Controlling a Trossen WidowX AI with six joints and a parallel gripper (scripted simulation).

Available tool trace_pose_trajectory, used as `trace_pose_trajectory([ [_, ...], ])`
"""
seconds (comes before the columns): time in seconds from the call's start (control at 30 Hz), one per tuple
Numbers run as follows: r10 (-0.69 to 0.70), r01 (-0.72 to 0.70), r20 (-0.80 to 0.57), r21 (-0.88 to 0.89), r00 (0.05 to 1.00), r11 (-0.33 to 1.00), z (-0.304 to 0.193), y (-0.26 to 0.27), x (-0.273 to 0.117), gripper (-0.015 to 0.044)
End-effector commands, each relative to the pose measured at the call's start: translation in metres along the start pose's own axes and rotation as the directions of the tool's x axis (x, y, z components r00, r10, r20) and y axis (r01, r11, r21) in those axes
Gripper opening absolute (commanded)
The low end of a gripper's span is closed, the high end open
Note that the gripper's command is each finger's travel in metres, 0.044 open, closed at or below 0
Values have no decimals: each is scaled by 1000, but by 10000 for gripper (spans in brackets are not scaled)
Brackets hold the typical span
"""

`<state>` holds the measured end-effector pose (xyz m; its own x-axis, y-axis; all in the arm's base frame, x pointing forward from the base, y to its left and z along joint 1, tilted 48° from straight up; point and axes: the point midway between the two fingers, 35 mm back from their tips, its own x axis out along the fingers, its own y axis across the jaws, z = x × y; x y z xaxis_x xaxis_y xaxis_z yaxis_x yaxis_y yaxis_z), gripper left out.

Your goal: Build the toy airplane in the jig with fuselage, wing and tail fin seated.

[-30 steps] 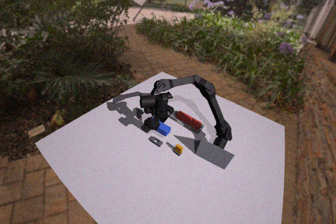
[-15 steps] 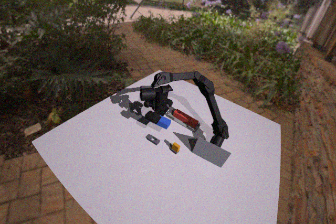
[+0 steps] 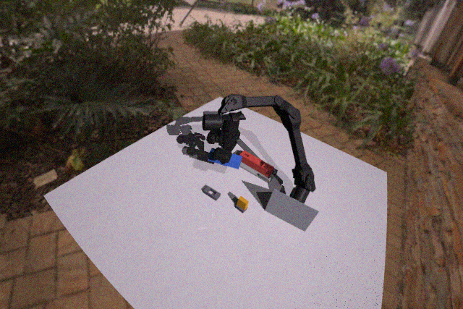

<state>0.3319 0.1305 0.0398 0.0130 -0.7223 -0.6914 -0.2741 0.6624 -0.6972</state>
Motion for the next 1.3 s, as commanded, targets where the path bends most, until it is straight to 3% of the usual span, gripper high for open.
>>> trace_pose_trajectory([
  [0.0,-2,2,1,-66,1000,998,-5,-13,1,0],
  [0.63,0,0,2,-361,1000,933,-34,-68,7,0],
  [1.27,-4,4,1,-628,1000,778,-73,-115,18,0],
])
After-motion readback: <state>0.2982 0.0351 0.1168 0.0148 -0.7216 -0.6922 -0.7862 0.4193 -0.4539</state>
